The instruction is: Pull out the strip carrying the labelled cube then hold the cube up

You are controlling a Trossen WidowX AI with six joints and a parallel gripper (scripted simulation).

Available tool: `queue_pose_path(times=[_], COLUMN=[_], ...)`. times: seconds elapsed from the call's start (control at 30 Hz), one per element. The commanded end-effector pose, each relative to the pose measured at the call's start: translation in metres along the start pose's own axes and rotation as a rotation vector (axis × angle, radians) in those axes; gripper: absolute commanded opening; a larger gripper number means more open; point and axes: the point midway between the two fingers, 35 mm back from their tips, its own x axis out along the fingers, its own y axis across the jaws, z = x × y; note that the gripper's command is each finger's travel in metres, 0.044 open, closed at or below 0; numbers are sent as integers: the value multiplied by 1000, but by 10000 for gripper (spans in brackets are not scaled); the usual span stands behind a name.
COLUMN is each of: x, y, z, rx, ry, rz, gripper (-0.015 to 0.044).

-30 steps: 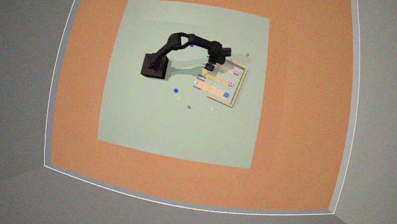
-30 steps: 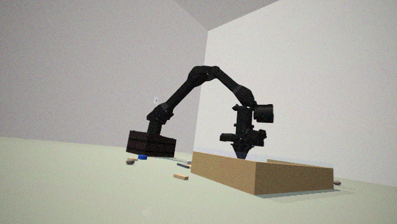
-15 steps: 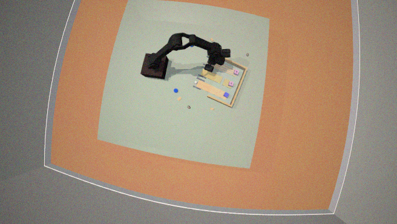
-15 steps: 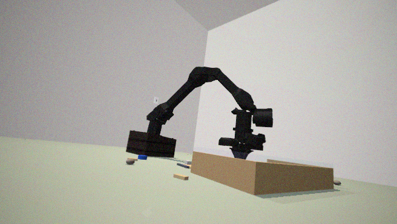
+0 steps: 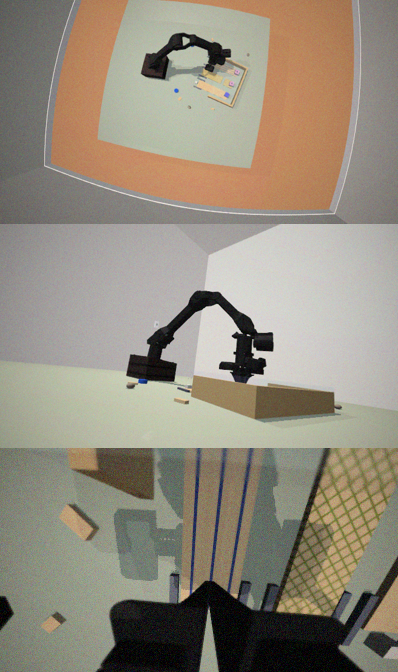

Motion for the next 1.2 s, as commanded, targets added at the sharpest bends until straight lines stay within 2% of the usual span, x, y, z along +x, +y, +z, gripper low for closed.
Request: queue_pose_path(times=[0.0,1.17], x=[1,4], y=[0,0], z=[0,-1], rx=[6,6], ry=[-3,-3], rz=[-4,-4], gripper=[0,0])
